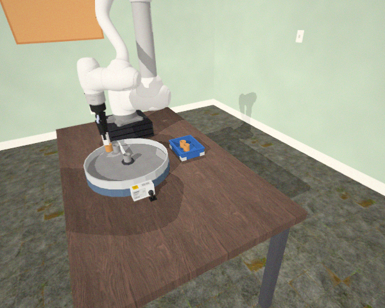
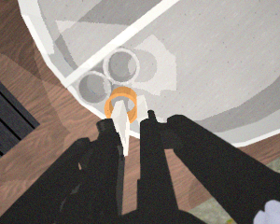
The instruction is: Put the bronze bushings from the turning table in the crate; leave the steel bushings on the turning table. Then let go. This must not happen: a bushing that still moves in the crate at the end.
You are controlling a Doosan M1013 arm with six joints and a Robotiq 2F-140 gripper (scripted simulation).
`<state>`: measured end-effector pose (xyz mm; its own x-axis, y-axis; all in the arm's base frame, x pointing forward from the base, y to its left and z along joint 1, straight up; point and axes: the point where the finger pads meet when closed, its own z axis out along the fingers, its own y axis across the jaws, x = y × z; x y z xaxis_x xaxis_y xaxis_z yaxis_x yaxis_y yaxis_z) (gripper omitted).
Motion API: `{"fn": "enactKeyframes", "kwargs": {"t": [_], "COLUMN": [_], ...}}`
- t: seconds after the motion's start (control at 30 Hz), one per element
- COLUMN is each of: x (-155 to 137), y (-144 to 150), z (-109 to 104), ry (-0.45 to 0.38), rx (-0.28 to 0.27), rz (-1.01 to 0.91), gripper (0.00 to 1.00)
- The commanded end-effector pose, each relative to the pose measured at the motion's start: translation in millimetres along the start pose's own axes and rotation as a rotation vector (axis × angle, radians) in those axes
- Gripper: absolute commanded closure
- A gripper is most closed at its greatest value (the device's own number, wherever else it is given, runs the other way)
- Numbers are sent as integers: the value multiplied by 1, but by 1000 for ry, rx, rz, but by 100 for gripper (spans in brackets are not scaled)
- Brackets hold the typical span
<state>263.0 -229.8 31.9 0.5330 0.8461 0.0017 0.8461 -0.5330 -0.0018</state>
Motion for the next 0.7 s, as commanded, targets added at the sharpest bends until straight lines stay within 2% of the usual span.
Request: {"fn": "enactKeyframes", "kwargs": {"t": [0.0,0.67], "x": [0,0], "y": [0,0], "z": [0,8], "ry": [0,0], "rx": [0,0], "rz": [0,0], "gripper": [90,90]}}
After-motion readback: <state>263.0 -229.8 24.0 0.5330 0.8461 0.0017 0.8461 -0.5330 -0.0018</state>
